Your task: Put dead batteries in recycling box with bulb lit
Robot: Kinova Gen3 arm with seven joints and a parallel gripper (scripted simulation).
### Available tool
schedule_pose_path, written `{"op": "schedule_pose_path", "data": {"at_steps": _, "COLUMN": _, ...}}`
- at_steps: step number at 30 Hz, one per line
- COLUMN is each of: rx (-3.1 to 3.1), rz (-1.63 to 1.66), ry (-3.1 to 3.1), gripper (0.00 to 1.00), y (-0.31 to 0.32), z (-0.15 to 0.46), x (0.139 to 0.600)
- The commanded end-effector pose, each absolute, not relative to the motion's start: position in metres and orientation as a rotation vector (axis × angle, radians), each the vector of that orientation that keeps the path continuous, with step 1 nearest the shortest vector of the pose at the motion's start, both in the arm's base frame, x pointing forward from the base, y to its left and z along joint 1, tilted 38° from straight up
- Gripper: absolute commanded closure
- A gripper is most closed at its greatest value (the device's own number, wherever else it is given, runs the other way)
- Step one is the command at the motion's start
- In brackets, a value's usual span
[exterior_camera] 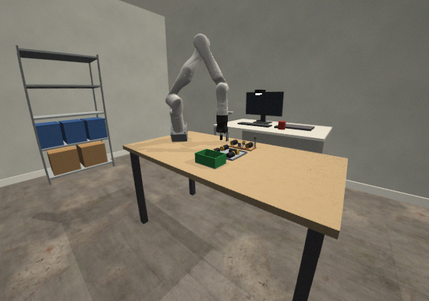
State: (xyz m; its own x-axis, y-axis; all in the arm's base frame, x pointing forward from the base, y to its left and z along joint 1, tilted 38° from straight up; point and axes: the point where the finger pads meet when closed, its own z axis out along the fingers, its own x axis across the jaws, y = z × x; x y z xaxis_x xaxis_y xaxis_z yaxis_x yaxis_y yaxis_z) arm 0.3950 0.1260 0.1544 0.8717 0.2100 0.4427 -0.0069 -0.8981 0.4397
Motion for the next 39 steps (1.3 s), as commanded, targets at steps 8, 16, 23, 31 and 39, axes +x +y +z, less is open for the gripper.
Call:
{"op": "schedule_pose_path", "data": {"at_steps": 8, "rx": 2.613, "rz": 0.692, "ry": 0.167, "gripper": 0.1, "y": 0.133, "z": 0.157, "x": 0.393}}
{"op": "schedule_pose_path", "data": {"at_steps": 16, "rx": 2.613, "rz": 0.692, "ry": 0.167, "gripper": 0.1, "y": 0.144, "z": 0.18, "x": 0.378}}
{"op": "schedule_pose_path", "data": {"at_steps": 23, "rx": 2.613, "rz": 0.692, "ry": 0.167, "gripper": 0.1, "y": 0.153, "z": 0.199, "x": 0.366}}
{"op": "schedule_pose_path", "data": {"at_steps": 31, "rx": 2.613, "rz": 0.692, "ry": 0.167, "gripper": 0.1, "y": 0.157, "z": 0.207, "x": 0.361}}
{"op": "schedule_pose_path", "data": {"at_steps": 39, "rx": 2.613, "rz": 0.692, "ry": 0.167, "gripper": 0.1, "y": 0.157, "z": 0.213, "x": 0.37}}
